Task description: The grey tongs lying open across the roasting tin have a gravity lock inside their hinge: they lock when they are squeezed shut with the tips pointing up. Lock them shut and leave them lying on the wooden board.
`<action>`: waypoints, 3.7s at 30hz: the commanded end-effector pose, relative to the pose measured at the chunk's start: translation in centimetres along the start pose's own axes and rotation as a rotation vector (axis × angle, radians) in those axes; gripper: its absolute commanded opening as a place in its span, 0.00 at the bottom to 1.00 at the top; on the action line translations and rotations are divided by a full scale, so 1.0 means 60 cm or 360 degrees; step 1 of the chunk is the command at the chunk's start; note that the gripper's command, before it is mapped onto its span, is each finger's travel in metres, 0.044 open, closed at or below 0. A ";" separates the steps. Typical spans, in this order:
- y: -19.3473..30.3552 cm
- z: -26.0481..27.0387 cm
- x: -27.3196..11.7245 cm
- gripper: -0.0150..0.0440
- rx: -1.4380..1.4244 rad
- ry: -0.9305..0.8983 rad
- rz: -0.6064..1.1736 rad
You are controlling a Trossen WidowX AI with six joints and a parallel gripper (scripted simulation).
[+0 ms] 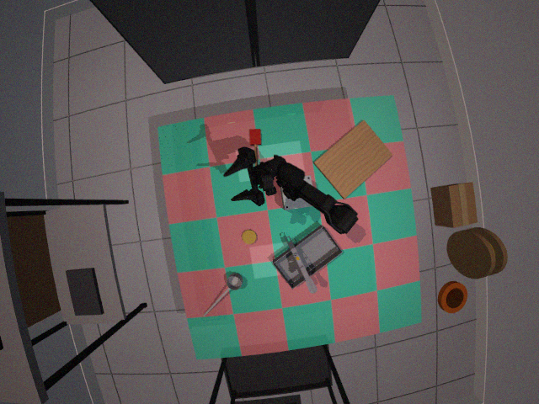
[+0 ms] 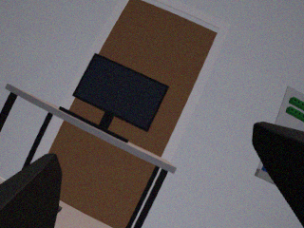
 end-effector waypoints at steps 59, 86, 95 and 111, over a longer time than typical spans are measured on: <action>-0.063 0.645 0.196 0.00 0.3013 0.0917 0.3155; -0.174 0.750 -0.022 0.00 0.2220 0.2067 0.3019; -0.163 0.758 -0.028 0.00 0.2220 0.2067 0.3019; -0.129 0.781 -0.044 0.00 0.2220 0.2067 0.3019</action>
Point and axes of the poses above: the point midway between the two fingers, 35 mm back from their tips, its own x axis out along the fingers, its own z axis across the jaws, y = z × x, the point moved 5 cm from there along -x, back along the fingers, and after that the axes turned 8 degrees about x, right-handed, at the moved point
